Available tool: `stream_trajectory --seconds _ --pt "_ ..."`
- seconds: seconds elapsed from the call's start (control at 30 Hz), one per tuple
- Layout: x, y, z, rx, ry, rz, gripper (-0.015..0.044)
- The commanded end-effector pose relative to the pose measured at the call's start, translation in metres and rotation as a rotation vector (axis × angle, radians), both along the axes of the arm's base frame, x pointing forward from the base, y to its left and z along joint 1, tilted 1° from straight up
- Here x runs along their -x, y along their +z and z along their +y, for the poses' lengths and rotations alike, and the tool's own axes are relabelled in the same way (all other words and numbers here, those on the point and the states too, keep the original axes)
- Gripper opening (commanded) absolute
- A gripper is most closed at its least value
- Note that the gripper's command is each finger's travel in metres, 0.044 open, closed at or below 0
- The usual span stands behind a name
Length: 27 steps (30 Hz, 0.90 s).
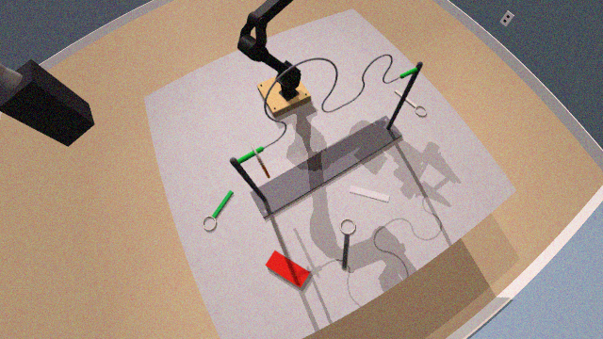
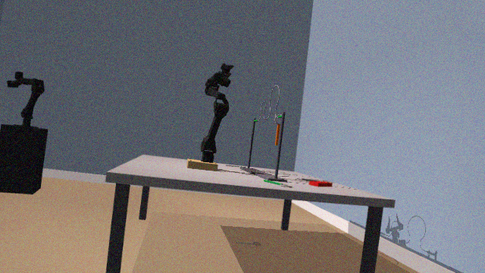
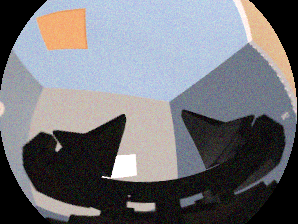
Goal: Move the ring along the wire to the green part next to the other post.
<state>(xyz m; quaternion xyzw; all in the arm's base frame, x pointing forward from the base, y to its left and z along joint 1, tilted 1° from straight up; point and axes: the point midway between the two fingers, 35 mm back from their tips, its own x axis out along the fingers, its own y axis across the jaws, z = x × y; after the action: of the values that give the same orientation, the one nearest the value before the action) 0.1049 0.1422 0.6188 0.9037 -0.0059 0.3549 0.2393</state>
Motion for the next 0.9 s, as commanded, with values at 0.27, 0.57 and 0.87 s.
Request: stream_trajectory --seconds 0.27,0.57,0.87 --pt "-0.011 0.0 -0.003 0.092 -0.136 -0.054 0.0164" --pt "-0.028 -0.001 -0.008 0.238 -0.338 -0.121 0.016" --pt "-0.048 -0.005 -0.015 0.409 -0.553 -0.172 0.016"
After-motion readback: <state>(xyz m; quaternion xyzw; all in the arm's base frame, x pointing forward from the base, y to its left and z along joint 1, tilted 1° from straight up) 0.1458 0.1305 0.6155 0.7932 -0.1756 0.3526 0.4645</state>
